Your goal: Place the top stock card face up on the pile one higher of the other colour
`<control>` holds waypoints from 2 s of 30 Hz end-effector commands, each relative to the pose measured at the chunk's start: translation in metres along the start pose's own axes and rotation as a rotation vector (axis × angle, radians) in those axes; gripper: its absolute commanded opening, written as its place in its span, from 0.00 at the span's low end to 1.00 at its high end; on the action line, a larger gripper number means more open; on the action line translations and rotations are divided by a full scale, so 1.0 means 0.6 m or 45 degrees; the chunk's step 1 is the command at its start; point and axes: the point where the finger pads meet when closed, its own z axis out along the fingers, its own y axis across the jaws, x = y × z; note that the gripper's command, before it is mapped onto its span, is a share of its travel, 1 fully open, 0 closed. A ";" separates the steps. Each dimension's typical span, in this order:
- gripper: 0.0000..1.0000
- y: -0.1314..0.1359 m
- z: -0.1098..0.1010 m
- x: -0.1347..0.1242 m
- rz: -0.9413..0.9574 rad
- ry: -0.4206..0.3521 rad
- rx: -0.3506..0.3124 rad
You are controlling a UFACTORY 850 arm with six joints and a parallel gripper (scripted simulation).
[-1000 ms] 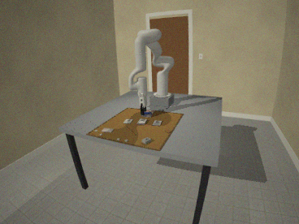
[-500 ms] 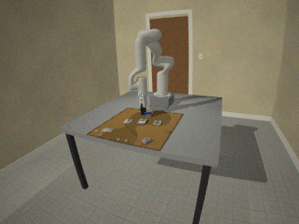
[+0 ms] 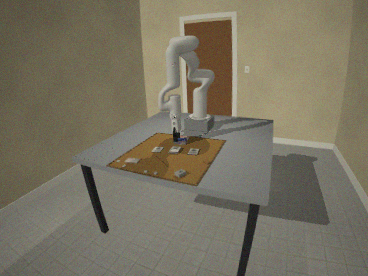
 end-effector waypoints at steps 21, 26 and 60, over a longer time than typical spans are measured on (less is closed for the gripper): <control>0.73 -0.001 -0.001 0.000 0.000 0.001 0.002; 0.72 -0.001 -0.001 0.000 0.000 0.001 0.002; 0.63 -0.001 -0.001 0.000 0.000 0.001 0.002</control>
